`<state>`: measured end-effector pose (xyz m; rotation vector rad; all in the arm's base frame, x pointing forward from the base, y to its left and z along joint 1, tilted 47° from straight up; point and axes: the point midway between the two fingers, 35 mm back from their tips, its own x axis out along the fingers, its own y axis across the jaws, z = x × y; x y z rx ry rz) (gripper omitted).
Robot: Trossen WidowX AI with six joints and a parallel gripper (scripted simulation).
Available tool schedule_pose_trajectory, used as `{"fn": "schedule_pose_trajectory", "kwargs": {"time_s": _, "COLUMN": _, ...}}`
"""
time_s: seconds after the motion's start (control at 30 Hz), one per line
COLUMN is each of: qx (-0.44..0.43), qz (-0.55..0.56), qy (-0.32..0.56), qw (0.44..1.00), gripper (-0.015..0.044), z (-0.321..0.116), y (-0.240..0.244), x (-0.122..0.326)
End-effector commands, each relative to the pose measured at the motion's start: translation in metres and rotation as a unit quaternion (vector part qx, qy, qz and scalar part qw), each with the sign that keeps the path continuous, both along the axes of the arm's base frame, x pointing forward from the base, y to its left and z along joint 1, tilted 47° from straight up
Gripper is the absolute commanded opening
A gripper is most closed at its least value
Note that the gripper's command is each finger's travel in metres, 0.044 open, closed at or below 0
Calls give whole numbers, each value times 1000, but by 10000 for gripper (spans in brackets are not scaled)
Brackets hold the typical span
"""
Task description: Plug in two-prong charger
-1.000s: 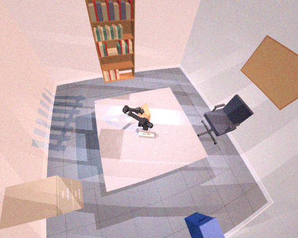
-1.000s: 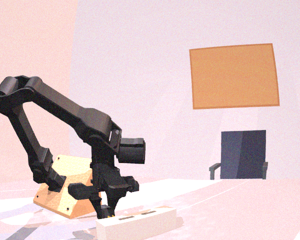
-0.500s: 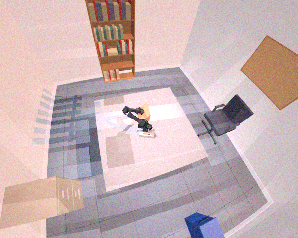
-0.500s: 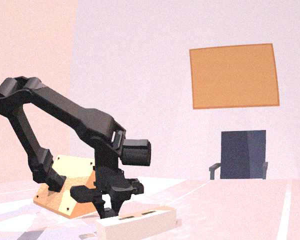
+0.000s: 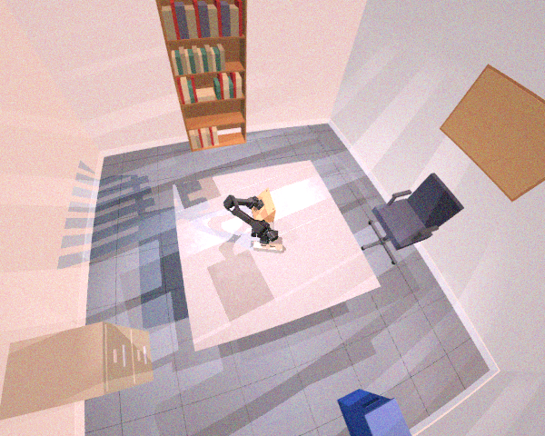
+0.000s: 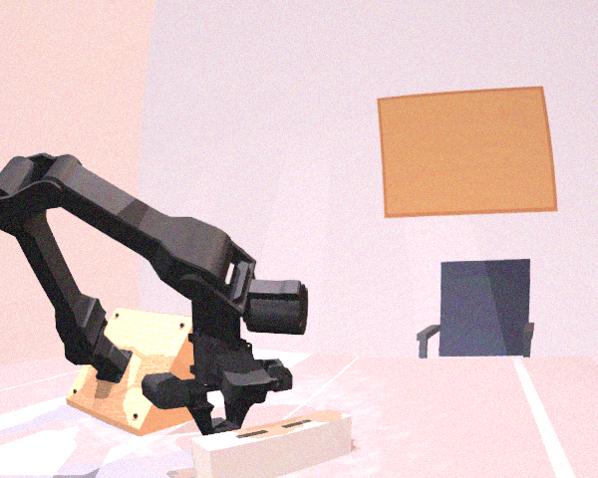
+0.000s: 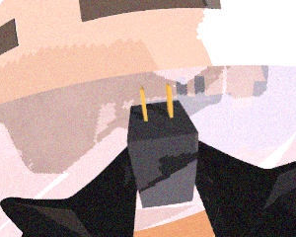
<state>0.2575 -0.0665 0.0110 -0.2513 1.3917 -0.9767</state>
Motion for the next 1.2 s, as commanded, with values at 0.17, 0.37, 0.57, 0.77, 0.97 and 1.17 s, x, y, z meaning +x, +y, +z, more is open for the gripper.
{"fn": "schedule_pose_trajectory", "kwargs": {"time_s": 0.17, "qx": -1, "qz": 2, "qy": 1, "qw": 1000, "gripper": 0, "z": 2, "y": -1, "x": 2}}
{"fn": "schedule_pose_trajectory", "kwargs": {"time_s": 0.37, "qx": -1, "qz": 2, "qy": 0, "qw": 1000, "gripper": 0, "z": 2, "y": -1, "x": 3}}
{"fn": "schedule_pose_trajectory", "kwargs": {"time_s": 0.57, "qx": -1, "qz": 2, "qy": 0, "qw": 1000, "gripper": 0, "z": 2, "y": -1, "x": 4}}
{"fn": "schedule_pose_trajectory", "kwargs": {"time_s": 0.77, "qx": -1, "qz": 2, "qy": 0, "qw": 1000, "gripper": 0, "z": 3, "y": -2, "x": 5}}
{"fn": "schedule_pose_trajectory", "kwargs": {"time_s": 0.97, "qx": -1, "qz": 2, "qy": 0, "qw": 1000, "gripper": 0, "z": 3, "y": -2, "x": 6}}
{"fn": "schedule_pose_trajectory", "kwargs": {"time_s": 1.17, "qx": -1, "qz": 2, "qy": 0, "qw": 1000, "gripper": 0, "z": 3, "y": -2, "x": 7}}
